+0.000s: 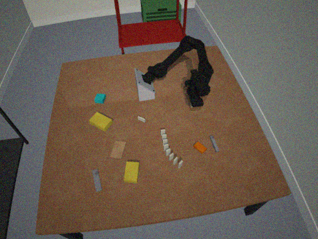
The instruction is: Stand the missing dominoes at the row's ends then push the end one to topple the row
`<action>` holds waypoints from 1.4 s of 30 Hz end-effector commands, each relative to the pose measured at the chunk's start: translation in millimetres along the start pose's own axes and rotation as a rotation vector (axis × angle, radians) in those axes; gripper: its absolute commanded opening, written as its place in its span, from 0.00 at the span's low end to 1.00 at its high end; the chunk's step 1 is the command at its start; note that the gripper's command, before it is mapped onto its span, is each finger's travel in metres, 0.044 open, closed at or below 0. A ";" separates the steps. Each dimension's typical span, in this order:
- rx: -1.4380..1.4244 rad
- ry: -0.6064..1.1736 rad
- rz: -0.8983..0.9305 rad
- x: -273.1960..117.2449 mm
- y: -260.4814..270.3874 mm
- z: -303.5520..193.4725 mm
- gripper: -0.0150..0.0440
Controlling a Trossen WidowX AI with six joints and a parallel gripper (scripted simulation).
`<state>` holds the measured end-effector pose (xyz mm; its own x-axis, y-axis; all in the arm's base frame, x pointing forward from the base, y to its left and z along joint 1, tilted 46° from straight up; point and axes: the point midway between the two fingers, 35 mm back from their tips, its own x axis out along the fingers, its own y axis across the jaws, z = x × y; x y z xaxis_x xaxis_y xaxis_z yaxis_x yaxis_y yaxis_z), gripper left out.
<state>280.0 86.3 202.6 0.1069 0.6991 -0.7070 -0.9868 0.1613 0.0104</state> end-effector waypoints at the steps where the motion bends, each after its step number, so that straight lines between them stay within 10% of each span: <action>1: 0.003 -0.020 0.003 -46.6 8.0 2.1 0.44; 9: 0.088 -0.017 0.002 -46.5 0.1 -6.1 0.44; 24: 1.537 -0.007 0.003 -44.6 -82.9 -183.9 0.44; 42: 1.575 -0.005 -0.002 -10.5 -89.4 -190.9 0.44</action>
<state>340.6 -81.5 86.2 0.1203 0.6951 -0.7088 0.1214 0.6983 0.7055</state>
